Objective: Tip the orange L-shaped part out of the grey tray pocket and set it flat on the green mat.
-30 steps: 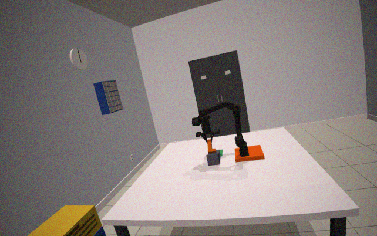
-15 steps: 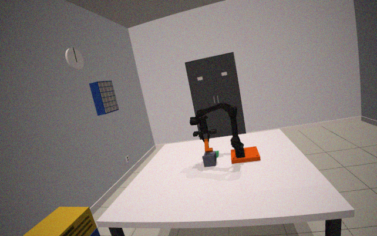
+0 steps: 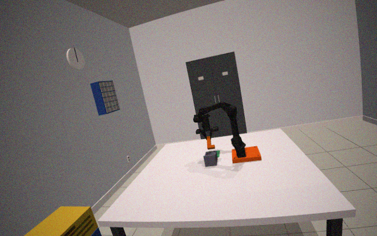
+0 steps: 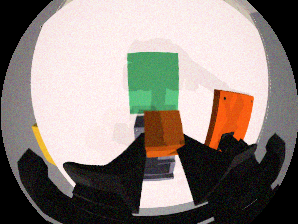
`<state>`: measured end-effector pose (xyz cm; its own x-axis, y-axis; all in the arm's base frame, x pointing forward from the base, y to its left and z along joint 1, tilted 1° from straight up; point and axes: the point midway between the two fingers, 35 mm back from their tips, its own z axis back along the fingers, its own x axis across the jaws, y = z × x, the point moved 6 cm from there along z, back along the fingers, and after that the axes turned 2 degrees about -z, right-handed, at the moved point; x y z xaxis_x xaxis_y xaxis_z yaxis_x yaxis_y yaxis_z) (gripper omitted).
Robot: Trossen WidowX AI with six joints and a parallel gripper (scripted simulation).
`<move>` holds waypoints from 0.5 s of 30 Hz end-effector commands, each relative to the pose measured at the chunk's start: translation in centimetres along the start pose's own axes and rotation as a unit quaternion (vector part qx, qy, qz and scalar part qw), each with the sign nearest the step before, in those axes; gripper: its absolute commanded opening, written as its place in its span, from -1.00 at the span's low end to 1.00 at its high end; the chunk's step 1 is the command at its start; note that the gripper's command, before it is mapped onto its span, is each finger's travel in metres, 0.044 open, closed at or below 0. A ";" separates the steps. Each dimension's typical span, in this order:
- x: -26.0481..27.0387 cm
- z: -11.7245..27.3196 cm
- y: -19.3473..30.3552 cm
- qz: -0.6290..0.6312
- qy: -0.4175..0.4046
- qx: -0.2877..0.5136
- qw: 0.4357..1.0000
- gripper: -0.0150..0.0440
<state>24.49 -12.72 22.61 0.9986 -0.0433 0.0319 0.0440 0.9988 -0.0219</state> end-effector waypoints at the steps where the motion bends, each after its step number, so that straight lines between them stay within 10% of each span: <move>1: 0.0 -0.1 -2.0 0.001 0.001 0.002 1.000 -0.49; 15: -0.2 -0.1 -6.7 0.001 0.001 0.000 1.000 -0.49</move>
<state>23.94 -18.78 22.74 0.9983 -0.0480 0.0329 0.0489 0.9984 -0.0283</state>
